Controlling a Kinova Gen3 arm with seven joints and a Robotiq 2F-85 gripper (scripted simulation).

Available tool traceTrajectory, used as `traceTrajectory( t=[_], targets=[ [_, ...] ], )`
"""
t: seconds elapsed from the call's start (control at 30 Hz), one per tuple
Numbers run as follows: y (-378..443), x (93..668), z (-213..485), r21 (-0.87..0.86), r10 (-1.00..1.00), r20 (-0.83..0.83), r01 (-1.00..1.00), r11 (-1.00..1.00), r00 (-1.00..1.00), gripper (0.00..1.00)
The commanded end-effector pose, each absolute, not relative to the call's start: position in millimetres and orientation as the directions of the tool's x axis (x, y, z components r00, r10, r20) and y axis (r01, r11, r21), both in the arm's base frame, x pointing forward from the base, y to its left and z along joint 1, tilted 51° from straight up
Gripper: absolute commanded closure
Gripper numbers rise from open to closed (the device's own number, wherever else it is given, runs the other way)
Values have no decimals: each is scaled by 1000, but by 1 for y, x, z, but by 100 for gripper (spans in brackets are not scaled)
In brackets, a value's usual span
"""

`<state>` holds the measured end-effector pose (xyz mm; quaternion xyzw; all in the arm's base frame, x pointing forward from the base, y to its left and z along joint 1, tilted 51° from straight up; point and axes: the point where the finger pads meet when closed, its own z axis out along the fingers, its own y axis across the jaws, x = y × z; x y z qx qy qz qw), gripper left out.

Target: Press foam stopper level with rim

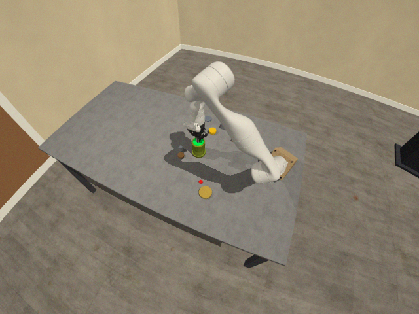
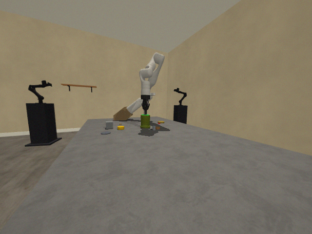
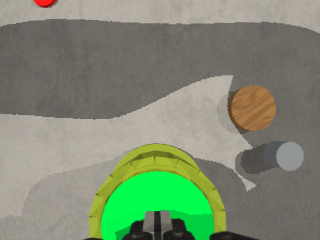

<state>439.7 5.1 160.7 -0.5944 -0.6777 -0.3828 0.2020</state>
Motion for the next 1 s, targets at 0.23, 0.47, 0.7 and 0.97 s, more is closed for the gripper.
traceTrajectory(
  t=[0.23, 0.47, 0.7, 0.97],
  targets=[
    [10, 441, 157, 278, 650, 730, 960, 1, -212, 100],
    [12, 441, 155, 278, 650, 730, 960, 1, -212, 100],
    [15, 442, 152, 278, 650, 730, 960, 1, -212, 100],
    [19, 443, 150, 278, 650, 730, 960, 1, -212, 100]
  ],
)
